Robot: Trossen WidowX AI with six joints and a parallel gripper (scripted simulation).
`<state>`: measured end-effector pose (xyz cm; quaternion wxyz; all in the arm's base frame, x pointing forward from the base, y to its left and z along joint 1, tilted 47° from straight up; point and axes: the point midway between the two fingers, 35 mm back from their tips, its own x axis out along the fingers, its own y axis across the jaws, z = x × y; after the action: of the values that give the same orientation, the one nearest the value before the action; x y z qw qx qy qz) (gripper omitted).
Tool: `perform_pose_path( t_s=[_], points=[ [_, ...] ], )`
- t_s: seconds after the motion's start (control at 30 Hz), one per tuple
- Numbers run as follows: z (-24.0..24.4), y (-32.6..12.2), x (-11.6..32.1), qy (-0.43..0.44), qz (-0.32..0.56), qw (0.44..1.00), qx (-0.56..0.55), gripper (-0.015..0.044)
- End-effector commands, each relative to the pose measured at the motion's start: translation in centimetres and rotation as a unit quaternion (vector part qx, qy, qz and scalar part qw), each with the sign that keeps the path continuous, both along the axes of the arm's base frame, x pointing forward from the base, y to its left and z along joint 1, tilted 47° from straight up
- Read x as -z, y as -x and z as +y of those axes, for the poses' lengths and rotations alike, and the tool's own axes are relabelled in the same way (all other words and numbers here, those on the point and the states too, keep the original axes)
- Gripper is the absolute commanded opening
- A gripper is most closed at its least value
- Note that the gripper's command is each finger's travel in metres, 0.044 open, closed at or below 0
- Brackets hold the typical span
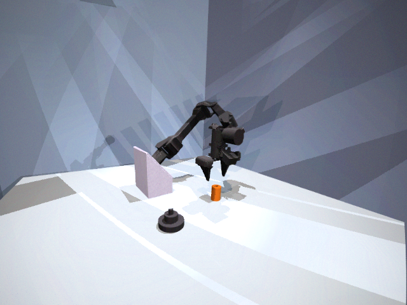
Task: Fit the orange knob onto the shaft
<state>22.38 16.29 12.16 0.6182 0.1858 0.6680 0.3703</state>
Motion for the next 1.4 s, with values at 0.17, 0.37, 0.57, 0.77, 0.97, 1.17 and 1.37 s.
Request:
perform_pose_path(
  t_s=[0.17, 0.37, 0.57, 0.77, 0.97, 1.17, 1.37],
  points=[
    [1.5, 0.2, 1.2, -0.003, -0.002, 1.000, 0.004, 0.0440],
    [2.1, 0.2, 1.8, -0.002, -0.002, 1.000, 0.004, 0.0440],
    [2.8, 0.3, 2.5, -0.002, -0.002, 1.000, 0.004, 0.0440],
    [3.5, 0.4, 3.2, -0.002, -0.003, 1.000, 0.004, 0.0440],
    [4.2, 0.6, 3.8, -0.002, -0.003, 1.000, 0.004, 0.0440],
    [4.9, 0.8, 4.4, -0.002, -0.002, 1.000, 0.004, 0.0440],
    [5.6, 1.0, 5.0, -0.003, -0.002, 1.000, 0.004, 0.0440]
  ],
)
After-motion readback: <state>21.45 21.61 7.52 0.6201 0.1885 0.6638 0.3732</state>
